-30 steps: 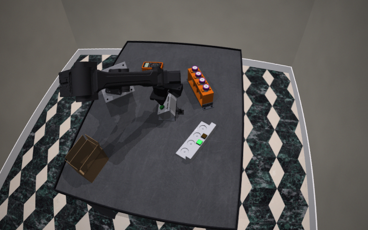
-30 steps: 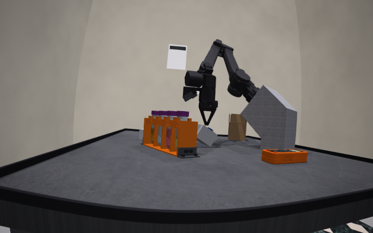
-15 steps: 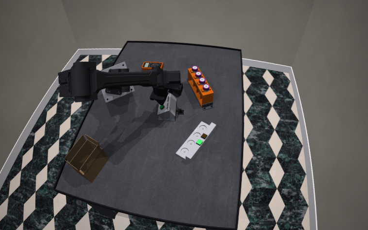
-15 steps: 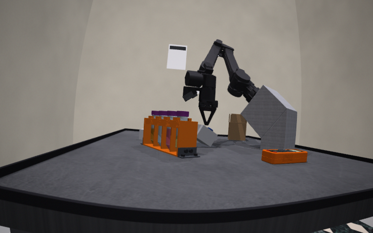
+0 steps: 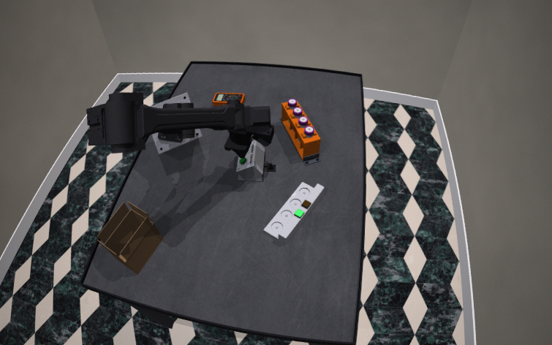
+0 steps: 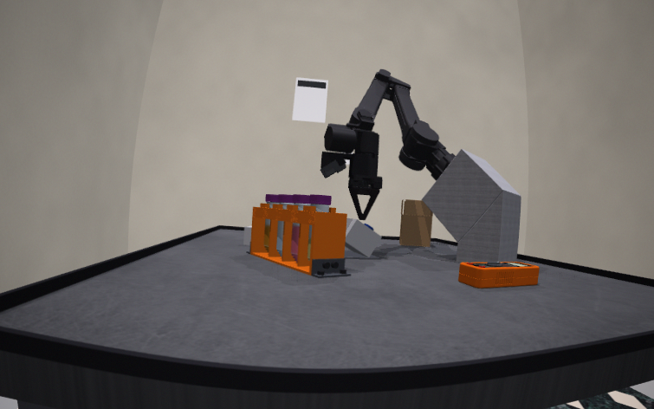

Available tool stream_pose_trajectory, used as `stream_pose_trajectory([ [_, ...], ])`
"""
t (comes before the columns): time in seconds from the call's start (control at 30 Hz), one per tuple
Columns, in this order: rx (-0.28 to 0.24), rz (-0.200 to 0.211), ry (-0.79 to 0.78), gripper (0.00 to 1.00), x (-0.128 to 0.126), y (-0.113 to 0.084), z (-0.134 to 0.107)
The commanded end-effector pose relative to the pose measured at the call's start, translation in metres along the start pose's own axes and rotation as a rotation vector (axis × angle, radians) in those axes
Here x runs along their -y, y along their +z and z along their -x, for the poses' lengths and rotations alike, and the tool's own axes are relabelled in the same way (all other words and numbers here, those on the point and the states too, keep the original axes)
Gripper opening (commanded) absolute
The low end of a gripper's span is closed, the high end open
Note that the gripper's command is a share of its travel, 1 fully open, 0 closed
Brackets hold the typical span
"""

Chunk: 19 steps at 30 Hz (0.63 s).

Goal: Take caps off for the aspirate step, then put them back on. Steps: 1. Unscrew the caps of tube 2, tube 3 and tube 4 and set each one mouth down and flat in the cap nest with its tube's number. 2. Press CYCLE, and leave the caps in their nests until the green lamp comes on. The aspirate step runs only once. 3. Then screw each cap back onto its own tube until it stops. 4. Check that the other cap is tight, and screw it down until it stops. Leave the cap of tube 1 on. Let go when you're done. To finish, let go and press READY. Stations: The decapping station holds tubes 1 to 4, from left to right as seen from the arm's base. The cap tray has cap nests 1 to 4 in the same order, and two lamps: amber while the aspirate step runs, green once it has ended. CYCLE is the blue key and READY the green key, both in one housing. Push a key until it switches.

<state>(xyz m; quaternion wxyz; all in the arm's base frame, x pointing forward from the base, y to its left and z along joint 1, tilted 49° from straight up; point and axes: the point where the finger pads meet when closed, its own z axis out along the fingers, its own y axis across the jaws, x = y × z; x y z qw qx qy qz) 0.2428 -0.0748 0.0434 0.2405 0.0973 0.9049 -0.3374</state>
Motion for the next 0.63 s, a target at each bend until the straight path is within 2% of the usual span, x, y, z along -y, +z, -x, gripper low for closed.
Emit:
stream_pose_trajectory([
  [0.0,0.0,0.0,0.0,0.0,0.001,0.002,-0.003],
  [0.23,0.005,0.003,0.005,0.0,0.0,-0.001,0.002],
  [0.3,-0.011,-0.003,-0.006,0.0,0.001,0.005,-0.006],
  [0.6,-0.013,-0.004,-0.008,0.0,0.001,0.011,-0.007],
])
